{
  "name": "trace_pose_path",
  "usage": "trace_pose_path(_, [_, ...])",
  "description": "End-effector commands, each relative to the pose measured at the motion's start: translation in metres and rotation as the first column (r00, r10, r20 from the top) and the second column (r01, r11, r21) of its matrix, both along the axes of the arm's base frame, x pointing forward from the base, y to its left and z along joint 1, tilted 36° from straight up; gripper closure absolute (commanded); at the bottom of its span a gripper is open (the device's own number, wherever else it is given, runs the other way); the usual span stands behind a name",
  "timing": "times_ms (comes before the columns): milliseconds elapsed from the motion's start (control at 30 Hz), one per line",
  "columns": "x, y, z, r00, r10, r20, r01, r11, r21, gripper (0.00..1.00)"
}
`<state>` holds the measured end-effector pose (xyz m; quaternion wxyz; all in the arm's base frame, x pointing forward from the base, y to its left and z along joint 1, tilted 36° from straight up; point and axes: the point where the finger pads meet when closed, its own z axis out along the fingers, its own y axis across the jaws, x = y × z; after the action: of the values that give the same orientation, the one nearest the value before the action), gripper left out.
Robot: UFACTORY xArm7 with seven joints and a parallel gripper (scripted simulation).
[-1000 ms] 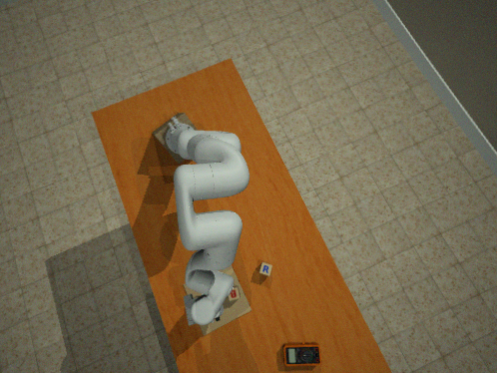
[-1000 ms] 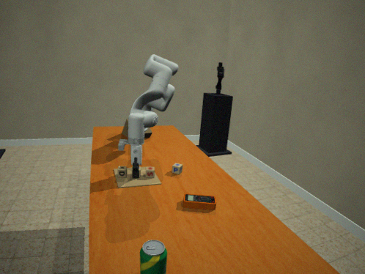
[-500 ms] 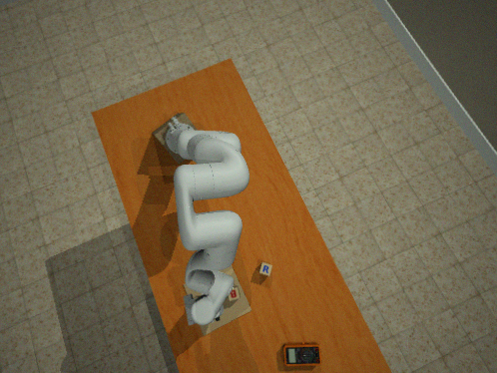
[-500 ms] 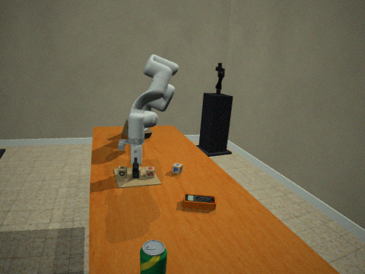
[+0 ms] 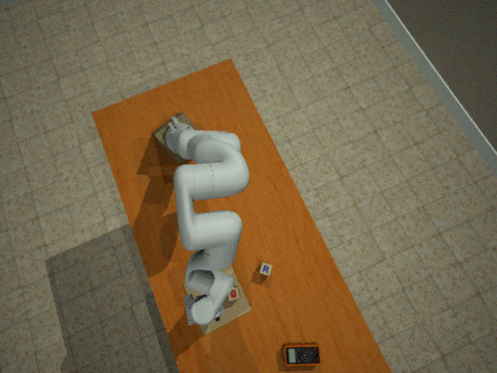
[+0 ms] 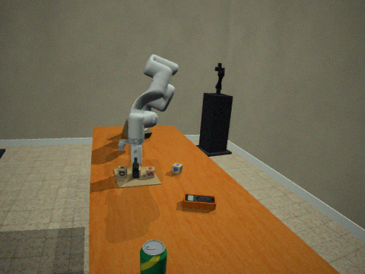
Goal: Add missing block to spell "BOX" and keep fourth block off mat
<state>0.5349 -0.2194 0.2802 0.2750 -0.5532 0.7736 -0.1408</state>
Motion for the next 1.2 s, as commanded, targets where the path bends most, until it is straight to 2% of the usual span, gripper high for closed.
trace_pose_path(0, [0.000,-0.001,0.002,1.000,-0.002,0.004,0.002,1.000,-0.002,0.59])
trace_pose_path(33, [0.000,-0.001,0.002,1.000,-0.002,0.004,0.002,1.000,-0.002,0.59])
trace_pose_path(67, [0.000,-0.001,0.002,1.000,-0.002,0.004,0.002,1.000,-0.002,0.54])
trace_pose_path(200, [0.000,-0.001,0.002,1.000,-0.002,0.004,0.002,1.000,-0.002,0.54])
trace_pose_path(233, [0.000,-0.001,0.002,1.000,-0.002,0.004,0.002,1.000,-0.002,0.50])
trace_pose_path(300, [0.000,-0.001,0.002,1.000,-0.002,0.004,0.002,1.000,-0.002,0.50])
trace_pose_path(333, [0.000,-0.001,0.002,1.000,-0.002,0.004,0.002,1.000,-0.002,0.46])
trace_pose_path(400, [0.000,-0.001,0.002,1.000,-0.002,0.004,0.002,1.000,-0.002,0.46])
trace_pose_path(433, [0.000,-0.001,0.002,1.000,-0.002,0.004,0.002,1.000,-0.002,0.42])
trace_pose_path(500, [0.000,-0.001,0.002,1.000,-0.002,0.004,0.002,1.000,-0.002,0.42])
trace_pose_path(533, [0.000,-0.001,0.002,1.000,-0.002,0.004,0.002,1.000,-0.002,0.38])
trace_pose_path(967, [0.000,-0.001,0.003,1.000,-0.002,0.004,0.002,1.000,-0.002,0.38])
trace_pose_path(1167, [-0.009,-0.003,0.014,1.000,-0.002,0.004,0.002,1.000,-0.002,0.38])
